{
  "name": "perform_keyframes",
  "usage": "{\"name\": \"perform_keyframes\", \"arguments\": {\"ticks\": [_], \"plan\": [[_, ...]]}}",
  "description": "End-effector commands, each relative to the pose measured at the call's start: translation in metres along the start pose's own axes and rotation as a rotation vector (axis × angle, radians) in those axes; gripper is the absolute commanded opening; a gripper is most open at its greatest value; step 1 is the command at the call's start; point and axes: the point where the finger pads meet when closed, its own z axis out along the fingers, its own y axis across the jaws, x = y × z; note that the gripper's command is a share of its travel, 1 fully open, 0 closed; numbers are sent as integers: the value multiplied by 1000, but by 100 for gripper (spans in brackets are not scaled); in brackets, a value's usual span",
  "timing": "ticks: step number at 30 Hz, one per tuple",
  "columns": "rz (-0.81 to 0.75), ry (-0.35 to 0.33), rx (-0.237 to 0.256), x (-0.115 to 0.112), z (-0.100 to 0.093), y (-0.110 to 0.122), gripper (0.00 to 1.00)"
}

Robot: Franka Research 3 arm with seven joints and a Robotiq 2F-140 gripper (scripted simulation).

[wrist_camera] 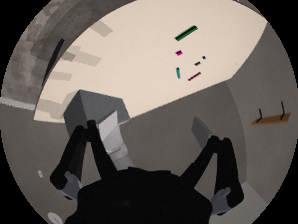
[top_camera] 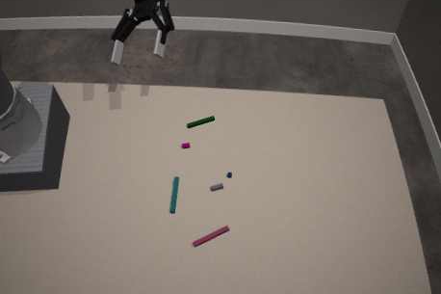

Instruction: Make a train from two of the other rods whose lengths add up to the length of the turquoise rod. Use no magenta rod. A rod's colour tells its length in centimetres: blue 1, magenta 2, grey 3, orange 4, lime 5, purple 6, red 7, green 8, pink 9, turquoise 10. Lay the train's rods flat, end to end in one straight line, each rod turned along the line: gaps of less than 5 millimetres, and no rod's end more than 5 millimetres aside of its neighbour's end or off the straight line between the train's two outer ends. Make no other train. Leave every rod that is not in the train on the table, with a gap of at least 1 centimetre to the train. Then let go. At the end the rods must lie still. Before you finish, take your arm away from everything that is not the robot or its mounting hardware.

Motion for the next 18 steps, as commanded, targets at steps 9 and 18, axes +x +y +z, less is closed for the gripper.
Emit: {"name": "perform_keyframes", "arguments": {"ticks": [9,18], "plan": [[-34,192,159,58,59,43,100],[-27,293,258,76,104,65,100]]}}
